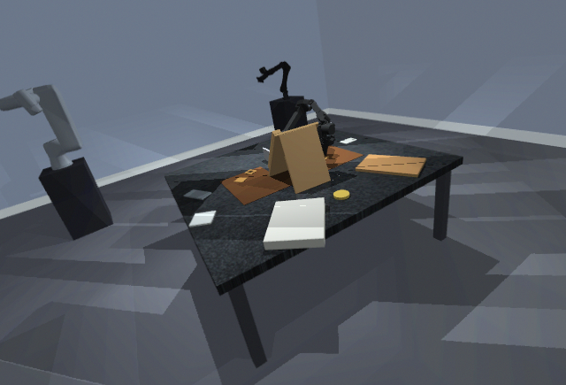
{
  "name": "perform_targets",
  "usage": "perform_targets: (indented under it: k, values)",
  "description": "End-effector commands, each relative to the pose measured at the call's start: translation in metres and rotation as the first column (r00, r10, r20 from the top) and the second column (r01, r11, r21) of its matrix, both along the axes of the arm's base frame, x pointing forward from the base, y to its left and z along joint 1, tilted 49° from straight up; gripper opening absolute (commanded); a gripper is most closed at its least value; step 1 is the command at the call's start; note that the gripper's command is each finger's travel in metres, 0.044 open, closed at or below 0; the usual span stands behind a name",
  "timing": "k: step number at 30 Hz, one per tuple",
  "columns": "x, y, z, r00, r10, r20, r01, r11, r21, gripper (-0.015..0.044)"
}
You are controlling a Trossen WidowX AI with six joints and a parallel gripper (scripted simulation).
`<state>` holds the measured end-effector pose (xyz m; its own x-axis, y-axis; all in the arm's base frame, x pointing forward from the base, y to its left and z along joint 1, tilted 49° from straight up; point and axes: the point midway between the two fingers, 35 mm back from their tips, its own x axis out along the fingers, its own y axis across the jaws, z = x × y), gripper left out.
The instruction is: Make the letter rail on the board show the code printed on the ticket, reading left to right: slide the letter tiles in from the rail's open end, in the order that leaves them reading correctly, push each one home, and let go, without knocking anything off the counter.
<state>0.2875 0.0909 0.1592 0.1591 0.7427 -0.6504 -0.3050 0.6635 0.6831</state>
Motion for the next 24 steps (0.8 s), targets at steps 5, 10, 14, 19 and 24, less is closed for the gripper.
perform_targets:
  k: [5, 10, 14, 19, 24]
  values:
    - [-0.0005, 0.0015, -0.003, 1.0, -0.004, -0.006, 0.004, 1.0, -0.003, 0.034]
    - [-0.0005, 0.0015, -0.003, 1.0, -0.004, -0.006, 0.004, 1.0, -0.003, 0.0327]
    - [-0.0005, 0.0015, -0.003, 1.0, -0.004, -0.006, 0.004, 1.0, -0.003, 0.03]
    - [-0.0005, 0.0015, -0.003, 1.0, -0.004, -0.006, 0.004, 1.0, -0.003, 0.0267]
    - [-0.0009, 0.0022, -0.0024, 1.0, -0.004, -0.006, 0.004, 1.0, -0.003, 0.0233]
